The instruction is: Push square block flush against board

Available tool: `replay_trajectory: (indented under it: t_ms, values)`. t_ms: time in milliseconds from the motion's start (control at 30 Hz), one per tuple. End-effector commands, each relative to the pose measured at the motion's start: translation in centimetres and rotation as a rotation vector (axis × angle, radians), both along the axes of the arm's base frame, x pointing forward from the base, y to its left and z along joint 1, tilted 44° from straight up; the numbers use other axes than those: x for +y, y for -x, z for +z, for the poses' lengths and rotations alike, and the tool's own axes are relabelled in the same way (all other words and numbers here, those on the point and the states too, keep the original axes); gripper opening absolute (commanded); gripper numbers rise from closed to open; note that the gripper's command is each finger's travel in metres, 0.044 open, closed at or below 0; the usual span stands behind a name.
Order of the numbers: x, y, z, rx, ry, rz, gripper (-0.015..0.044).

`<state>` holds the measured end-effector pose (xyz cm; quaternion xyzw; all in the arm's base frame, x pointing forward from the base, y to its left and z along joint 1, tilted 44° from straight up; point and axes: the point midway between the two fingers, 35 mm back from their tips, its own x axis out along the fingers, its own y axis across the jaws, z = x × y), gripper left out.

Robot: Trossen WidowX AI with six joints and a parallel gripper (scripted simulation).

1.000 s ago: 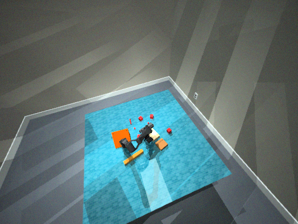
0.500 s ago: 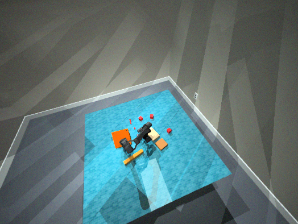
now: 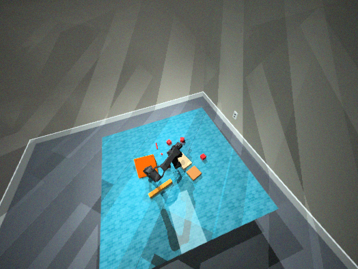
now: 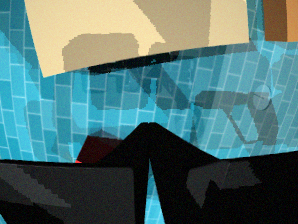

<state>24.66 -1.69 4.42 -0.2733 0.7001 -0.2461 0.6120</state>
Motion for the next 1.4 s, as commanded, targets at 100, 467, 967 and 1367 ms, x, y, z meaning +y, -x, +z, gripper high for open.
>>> replay_trajectory:
  t_ms: [100,467,967,1367]
  values:
    - [1.4,-1.4,-1.1,-0.161,0.018,-0.169,0.0000]
    - [3.5,-3.3,-3.0,-0.418,0.054,-0.446,0.0000]
    - [6.5,-5.2,-6.3,-0.769,0.107,-0.823,0.0000]
    - [8.0,-5.9,-8.1,-0.944,0.135,-1.011,0.0000]
